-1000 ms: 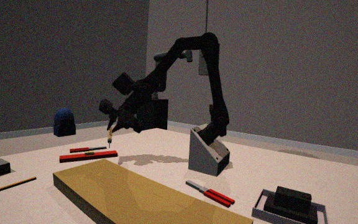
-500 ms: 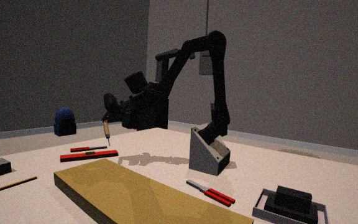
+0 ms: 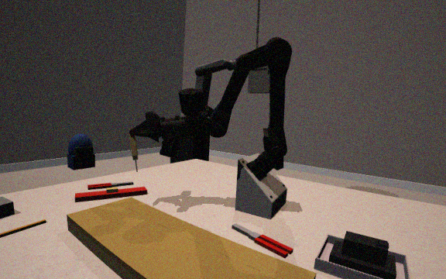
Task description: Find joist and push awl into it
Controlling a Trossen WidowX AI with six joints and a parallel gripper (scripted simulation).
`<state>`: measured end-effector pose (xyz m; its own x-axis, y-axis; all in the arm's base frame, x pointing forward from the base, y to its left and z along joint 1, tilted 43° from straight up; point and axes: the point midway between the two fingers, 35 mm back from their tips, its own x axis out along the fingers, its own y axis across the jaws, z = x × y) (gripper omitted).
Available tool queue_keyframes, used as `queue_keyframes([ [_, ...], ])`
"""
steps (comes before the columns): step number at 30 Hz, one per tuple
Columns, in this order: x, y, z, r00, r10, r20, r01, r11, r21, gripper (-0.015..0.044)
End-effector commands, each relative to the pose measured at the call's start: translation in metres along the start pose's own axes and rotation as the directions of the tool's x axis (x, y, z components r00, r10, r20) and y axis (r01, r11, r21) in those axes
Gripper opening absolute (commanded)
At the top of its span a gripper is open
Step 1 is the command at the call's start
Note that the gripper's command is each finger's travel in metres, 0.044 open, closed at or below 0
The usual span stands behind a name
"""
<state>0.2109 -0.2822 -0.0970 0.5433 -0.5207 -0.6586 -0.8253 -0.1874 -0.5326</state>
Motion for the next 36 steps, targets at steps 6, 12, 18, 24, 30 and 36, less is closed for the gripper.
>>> queue_keyframes([
  [6, -0.006, -0.013, -0.002, 0.999, -0.031, -0.031, 0.029, 0.998, -0.050, 0.0000],
  [12, -0.003, -0.038, 0.007, 1.000, -0.031, -0.007, 0.030, 0.998, -0.046, 0.0000],
  [18, -0.004, -0.058, 0.018, 1.000, -0.001, 0.016, 0.001, 0.999, -0.033, 0.0000],
  [24, -0.008, -0.081, 0.028, 1.000, 0.018, 0.025, -0.017, 0.999, -0.032, 0.0000],
  [30, -0.016, -0.112, 0.036, 1.000, 0.013, 0.015, -0.012, 0.999, -0.043, 0.0000],
  [36, -0.026, -0.137, 0.049, 1.000, 0.014, 0.015, -0.014, 0.999, -0.032, 0.0000],
])
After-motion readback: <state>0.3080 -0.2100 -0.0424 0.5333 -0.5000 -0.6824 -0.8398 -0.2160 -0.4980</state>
